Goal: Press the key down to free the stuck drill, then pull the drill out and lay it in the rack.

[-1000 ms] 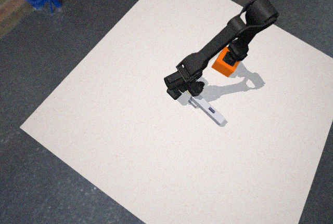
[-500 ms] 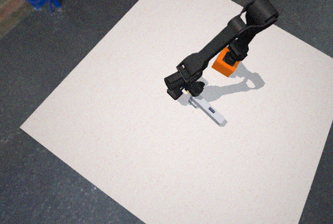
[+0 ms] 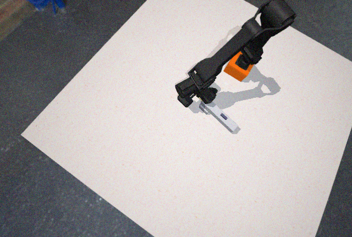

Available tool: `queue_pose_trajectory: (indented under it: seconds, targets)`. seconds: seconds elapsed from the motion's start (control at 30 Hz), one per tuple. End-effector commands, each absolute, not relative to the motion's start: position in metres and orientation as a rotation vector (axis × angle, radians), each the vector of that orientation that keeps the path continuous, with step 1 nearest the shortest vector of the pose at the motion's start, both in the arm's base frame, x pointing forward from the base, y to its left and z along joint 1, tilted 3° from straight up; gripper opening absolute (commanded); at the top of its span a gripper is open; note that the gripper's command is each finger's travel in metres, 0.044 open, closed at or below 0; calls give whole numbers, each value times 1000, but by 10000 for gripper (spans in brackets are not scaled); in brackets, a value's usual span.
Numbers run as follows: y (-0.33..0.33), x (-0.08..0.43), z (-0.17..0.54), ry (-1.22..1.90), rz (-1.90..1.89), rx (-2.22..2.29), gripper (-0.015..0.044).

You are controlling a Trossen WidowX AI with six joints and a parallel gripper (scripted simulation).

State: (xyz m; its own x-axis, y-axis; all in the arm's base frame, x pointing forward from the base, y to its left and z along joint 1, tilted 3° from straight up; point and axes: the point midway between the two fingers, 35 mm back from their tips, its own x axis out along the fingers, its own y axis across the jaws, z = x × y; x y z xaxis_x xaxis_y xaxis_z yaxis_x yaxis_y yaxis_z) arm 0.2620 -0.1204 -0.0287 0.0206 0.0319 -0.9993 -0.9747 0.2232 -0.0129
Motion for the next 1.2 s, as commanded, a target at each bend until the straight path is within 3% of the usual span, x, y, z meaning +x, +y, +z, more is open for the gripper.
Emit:
queue_pose_trajectory:
  seconds: [0.0, 0.47, 1.0, 1.17]
  targets:
    - [-118, 262, -29, 1272, 1045, -1020, 440]
    - [-112, 263, -31, 1272, 1045, -1020, 440]
    - [-114, 264, -30, 1270, 1046, -1027, 20]
    - [-114, 264, -30, 1270, 1046, -1027, 0]
